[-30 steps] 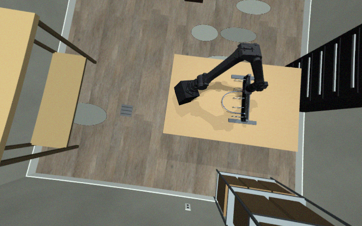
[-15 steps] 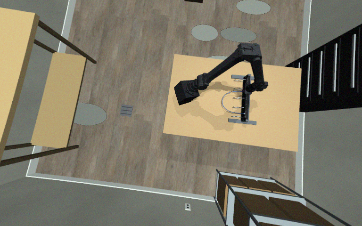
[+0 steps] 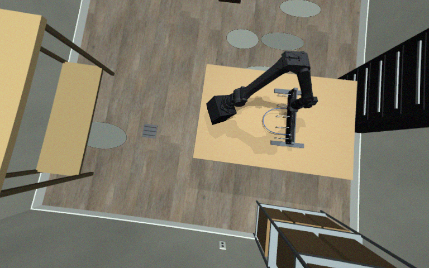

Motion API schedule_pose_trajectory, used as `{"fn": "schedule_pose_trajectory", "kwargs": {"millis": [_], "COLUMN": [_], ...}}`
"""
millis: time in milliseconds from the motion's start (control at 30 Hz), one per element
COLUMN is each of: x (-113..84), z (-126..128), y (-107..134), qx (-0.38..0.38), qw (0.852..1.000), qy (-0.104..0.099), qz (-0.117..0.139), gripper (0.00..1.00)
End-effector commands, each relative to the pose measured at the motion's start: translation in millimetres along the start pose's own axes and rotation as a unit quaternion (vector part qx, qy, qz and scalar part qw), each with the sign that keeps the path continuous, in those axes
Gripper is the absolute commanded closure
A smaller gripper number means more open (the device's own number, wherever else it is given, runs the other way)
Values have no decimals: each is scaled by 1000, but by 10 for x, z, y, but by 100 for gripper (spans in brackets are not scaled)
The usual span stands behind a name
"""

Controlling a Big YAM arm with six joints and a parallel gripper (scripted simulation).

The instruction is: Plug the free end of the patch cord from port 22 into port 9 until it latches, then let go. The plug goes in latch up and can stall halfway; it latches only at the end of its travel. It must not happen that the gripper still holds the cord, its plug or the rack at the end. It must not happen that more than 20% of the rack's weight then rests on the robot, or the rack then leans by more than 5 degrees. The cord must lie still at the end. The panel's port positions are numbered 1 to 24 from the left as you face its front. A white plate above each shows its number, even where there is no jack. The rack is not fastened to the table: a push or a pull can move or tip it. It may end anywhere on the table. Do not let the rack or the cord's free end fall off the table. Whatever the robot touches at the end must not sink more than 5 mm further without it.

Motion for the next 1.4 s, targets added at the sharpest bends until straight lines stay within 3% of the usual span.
{"fn": "schedule_pose_trajectory", "kwargs": {"millis": [0, 1367], "x": [-255, -100], "z": [126, 53], "y": [-296, -281], "qx": [-11, -7], "qw": [999, 1000], "qy": [-9, -5], "qz": [-36, -22], "gripper": [100, 100]}}
Point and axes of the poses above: the point where the finger pads meet when closed, its own x axis out along the fingers, its own z axis across the jaws, y = z × x, the point moved 4 cm from there along -x, back along the fingers, and after that the axes turned 6 degrees about x, right-handed, at the moved point
